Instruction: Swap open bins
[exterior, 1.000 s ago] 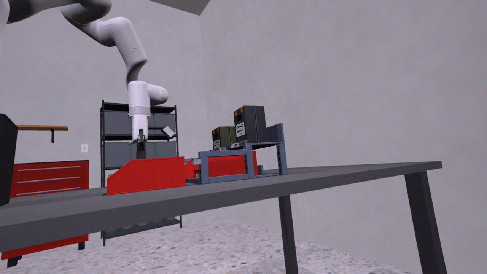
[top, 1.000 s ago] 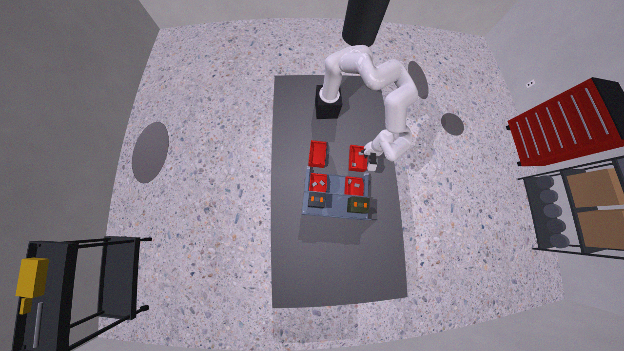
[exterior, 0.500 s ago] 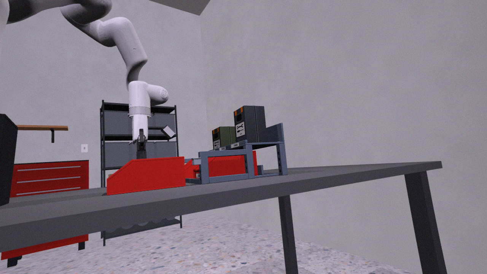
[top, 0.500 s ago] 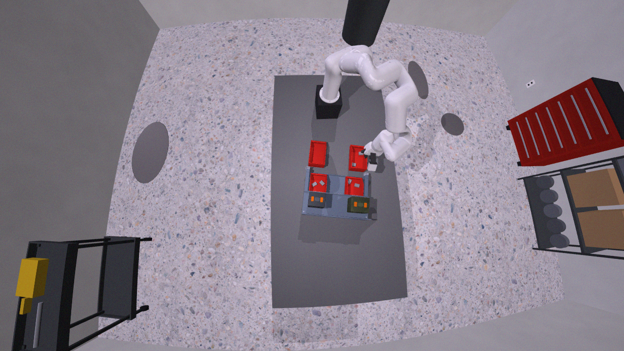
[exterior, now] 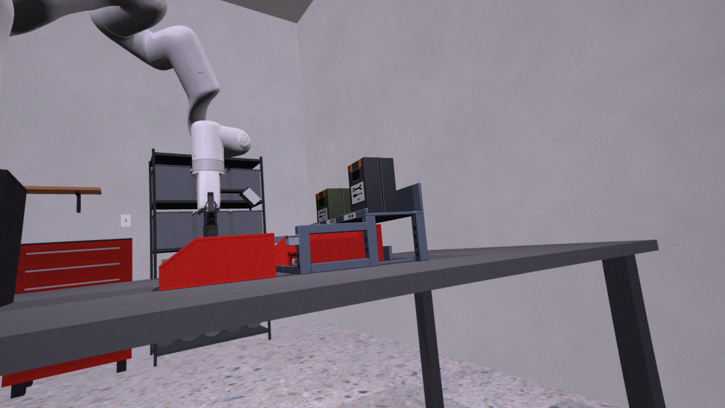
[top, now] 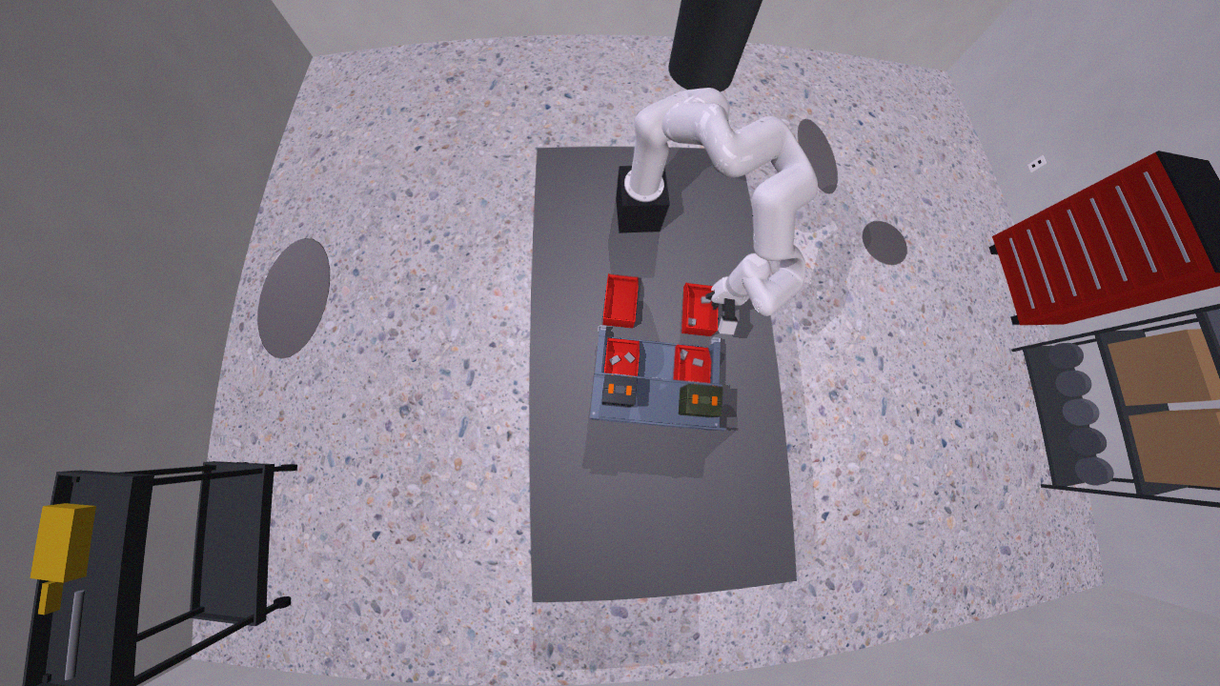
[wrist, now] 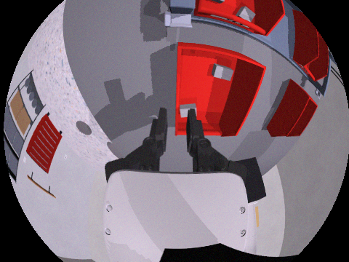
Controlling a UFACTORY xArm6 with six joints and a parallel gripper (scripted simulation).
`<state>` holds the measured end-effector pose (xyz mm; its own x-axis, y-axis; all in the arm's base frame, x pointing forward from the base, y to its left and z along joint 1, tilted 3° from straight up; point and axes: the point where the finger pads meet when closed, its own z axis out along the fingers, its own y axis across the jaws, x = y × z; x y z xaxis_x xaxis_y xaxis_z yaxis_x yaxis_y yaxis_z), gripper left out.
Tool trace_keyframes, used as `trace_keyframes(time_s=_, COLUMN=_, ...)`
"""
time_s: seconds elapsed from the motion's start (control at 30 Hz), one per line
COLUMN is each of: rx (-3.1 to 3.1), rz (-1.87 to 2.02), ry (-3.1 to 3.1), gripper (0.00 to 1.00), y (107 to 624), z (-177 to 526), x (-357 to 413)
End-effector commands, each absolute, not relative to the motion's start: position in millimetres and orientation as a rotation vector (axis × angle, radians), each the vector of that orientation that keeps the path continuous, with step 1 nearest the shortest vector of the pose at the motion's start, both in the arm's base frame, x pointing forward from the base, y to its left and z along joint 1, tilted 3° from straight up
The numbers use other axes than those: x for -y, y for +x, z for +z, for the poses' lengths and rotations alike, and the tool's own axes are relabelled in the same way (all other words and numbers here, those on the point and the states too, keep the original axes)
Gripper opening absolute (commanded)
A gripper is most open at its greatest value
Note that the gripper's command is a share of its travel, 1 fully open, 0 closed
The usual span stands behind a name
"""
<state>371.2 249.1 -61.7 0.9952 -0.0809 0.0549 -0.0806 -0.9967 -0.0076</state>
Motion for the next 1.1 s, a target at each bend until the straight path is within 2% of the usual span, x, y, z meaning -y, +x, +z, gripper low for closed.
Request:
trace_keyframes(time_s=0.0, rx=-0.127, rz=-0.090, ry=-3.130, gripper=0.26, y=372.4, z=-62.6, x=-249.9)
trace_keyframes(time_s=1.07, rx=-0.127, rz=-0.090, ry=-3.130, gripper=0.26, y=374.4, z=-98.1, x=-250.1)
